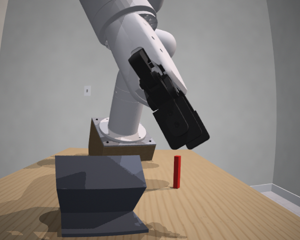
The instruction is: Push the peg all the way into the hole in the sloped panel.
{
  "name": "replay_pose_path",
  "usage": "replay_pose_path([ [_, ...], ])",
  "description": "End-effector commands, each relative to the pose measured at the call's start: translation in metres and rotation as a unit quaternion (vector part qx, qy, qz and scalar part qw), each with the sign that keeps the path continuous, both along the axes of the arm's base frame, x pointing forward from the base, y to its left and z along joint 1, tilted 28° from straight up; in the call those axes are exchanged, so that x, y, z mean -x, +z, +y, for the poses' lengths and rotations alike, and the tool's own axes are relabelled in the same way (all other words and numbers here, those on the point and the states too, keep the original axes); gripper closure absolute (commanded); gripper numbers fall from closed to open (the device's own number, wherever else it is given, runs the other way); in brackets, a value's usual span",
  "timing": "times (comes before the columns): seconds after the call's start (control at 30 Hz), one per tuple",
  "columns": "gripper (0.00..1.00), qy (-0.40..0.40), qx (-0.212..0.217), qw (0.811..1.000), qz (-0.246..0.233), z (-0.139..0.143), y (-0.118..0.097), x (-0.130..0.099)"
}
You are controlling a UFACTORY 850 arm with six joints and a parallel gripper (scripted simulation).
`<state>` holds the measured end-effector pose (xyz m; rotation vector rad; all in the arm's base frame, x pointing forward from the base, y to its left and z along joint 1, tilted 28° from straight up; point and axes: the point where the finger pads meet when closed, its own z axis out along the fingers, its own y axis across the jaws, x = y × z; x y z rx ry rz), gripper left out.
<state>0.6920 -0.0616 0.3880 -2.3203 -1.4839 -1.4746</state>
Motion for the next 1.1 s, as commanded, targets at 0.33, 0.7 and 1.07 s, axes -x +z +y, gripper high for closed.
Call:
replay_pose_path([
  [0.33, 0.00, 0.000, 0.000, 1.000, -0.001, 0.000, 0.001, 0.000],
  [0.7, 0.00, -0.023, -0.020, 0.999, 0.025, 0.008, -0.005, 0.007],
  [1.07, 0.00, -0.091, -0.075, 0.988, 0.097, 0.031, -0.022, 0.031],
])
